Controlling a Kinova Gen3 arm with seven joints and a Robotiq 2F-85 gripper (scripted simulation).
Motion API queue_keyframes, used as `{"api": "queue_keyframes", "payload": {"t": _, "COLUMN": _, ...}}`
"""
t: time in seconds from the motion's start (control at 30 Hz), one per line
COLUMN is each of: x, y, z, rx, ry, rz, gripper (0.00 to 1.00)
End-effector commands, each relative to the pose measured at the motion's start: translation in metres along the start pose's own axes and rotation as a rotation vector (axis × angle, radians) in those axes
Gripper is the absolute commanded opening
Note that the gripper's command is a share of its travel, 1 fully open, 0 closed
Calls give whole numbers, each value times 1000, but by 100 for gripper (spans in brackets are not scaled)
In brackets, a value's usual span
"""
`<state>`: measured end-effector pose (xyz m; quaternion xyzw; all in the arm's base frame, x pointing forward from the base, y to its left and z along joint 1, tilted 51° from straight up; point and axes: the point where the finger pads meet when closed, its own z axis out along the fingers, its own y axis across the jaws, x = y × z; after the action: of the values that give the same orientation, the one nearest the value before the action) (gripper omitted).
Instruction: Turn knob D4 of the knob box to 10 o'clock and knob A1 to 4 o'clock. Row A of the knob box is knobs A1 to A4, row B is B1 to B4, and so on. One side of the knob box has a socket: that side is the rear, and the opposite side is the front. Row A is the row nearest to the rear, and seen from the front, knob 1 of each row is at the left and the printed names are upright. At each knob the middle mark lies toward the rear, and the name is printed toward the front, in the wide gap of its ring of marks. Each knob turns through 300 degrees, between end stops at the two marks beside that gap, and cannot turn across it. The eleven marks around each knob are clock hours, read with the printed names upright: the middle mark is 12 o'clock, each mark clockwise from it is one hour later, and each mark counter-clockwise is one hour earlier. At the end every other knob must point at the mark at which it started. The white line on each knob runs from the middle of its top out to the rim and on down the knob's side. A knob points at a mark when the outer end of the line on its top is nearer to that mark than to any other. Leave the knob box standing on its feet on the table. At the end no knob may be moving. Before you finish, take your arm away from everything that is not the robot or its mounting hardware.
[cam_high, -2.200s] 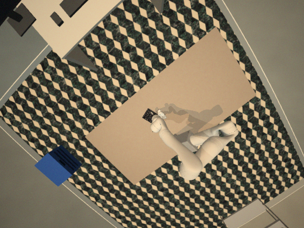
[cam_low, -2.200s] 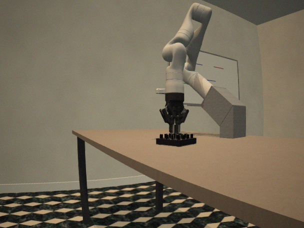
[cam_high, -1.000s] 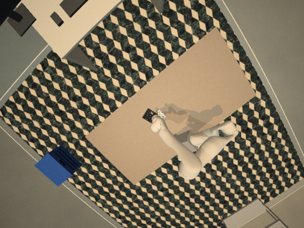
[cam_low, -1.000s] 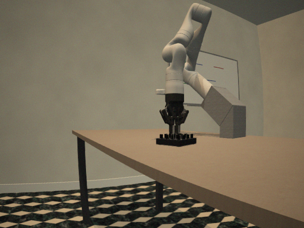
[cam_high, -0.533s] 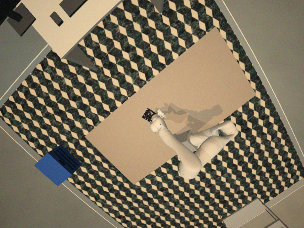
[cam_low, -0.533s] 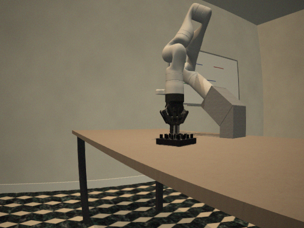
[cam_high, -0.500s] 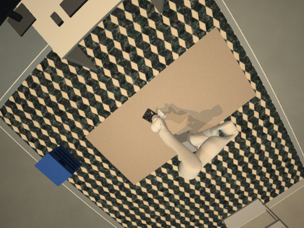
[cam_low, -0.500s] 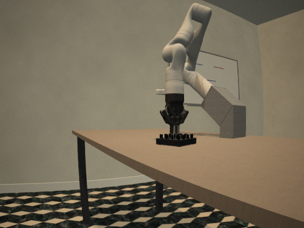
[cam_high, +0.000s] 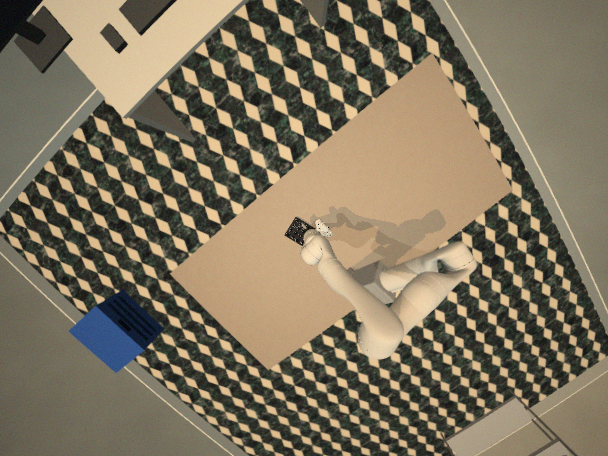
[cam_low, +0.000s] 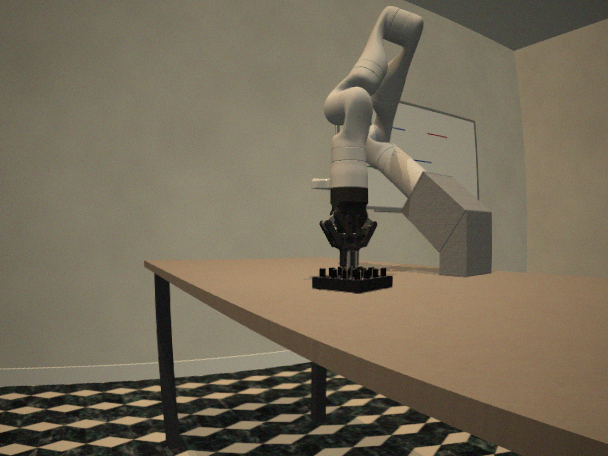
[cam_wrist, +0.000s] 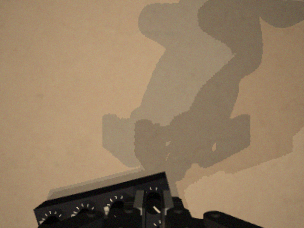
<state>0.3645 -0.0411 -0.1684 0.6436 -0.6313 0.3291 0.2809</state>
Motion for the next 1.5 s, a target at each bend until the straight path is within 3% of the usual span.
{"api": "queue_keyframes", "payload": {"t": 0.0, "x": 0, "y": 0, "z": 0, "rx": 0, "ry": 0, "rz": 0, "gripper": 8}}
{"api": "queue_keyframes", "payload": {"t": 0.8, "x": 0, "y": 0, "z": 0, "rx": 0, "ry": 0, "rz": 28, "gripper": 8}}
{"api": "queue_keyframes", "payload": {"t": 1.47, "x": 0, "y": 0, "z": 0, "rx": 0, "ry": 0, "rz": 237, "gripper": 8}}
